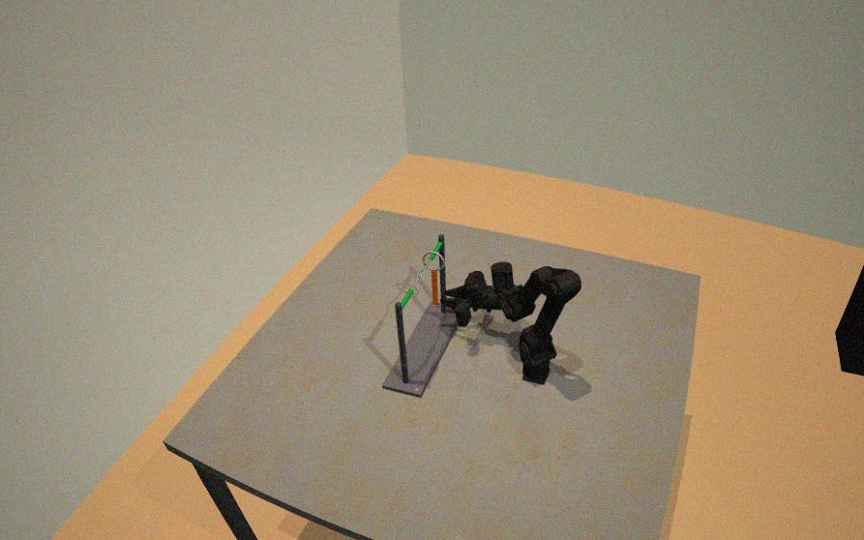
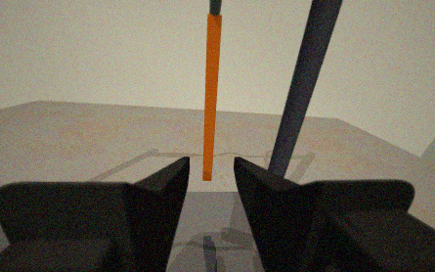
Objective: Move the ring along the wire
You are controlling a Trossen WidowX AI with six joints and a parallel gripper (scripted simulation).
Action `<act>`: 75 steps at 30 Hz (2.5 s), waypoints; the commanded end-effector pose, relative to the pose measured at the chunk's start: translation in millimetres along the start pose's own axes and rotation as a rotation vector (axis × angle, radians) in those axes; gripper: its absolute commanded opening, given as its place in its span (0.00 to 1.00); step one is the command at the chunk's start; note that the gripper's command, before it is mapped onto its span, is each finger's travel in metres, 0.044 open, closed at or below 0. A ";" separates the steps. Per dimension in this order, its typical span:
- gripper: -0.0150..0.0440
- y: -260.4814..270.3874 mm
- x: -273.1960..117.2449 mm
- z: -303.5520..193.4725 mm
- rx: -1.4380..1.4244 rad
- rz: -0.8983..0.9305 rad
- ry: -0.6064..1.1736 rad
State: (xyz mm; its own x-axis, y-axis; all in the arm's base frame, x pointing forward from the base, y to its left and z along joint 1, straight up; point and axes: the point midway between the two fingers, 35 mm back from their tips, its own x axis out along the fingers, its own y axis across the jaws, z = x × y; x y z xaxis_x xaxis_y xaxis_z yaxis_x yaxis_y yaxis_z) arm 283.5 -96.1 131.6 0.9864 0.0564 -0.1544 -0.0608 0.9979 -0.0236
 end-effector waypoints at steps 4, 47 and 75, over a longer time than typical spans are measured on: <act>0.53 -0.9 11.1 -2.1 0.012 -0.001 0.009; 0.53 2.9 58.6 -5.1 0.014 -0.001 0.002; 0.30 3.5 58.2 -3.6 0.007 0.003 -0.002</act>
State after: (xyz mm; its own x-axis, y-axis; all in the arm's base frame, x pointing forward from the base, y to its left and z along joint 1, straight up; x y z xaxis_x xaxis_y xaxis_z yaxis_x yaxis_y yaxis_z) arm 340.2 -89.5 119.0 0.9865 0.0598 -0.1524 -0.0630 0.9979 -0.0163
